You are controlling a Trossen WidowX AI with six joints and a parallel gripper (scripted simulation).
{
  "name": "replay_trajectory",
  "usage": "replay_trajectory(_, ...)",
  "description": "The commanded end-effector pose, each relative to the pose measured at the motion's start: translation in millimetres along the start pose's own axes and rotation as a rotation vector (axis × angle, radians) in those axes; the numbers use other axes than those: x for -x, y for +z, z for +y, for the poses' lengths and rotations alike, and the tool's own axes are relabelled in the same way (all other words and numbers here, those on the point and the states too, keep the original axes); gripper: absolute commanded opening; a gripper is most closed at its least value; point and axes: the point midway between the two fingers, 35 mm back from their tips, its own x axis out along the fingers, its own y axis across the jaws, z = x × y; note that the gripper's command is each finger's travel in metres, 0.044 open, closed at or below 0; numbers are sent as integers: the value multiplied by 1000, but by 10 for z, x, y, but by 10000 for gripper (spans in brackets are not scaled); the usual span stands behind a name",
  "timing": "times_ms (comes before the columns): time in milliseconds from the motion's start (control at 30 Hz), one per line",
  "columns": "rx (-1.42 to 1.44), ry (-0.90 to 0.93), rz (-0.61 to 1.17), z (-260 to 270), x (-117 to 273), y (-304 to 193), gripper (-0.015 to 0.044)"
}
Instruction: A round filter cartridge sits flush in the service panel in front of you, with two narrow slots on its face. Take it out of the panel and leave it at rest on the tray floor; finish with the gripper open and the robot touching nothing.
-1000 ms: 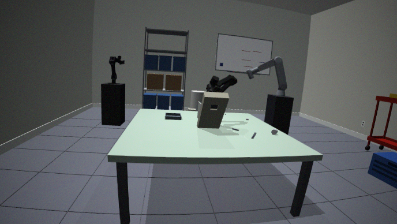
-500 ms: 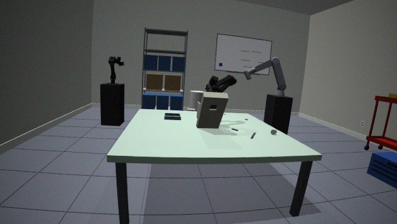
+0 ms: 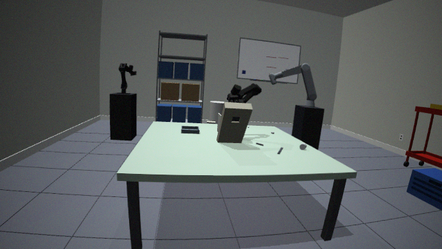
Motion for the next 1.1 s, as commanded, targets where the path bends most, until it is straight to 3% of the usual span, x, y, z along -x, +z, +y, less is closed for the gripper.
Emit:
replay_trajectory(0,-141,1,4,-3,-34,14,0)
replay_trajectory(933,-1105,-1,5,-4,-39,14,0)
replay_trajectory(1067,-1053,-1,5,-4,-37,13,0)
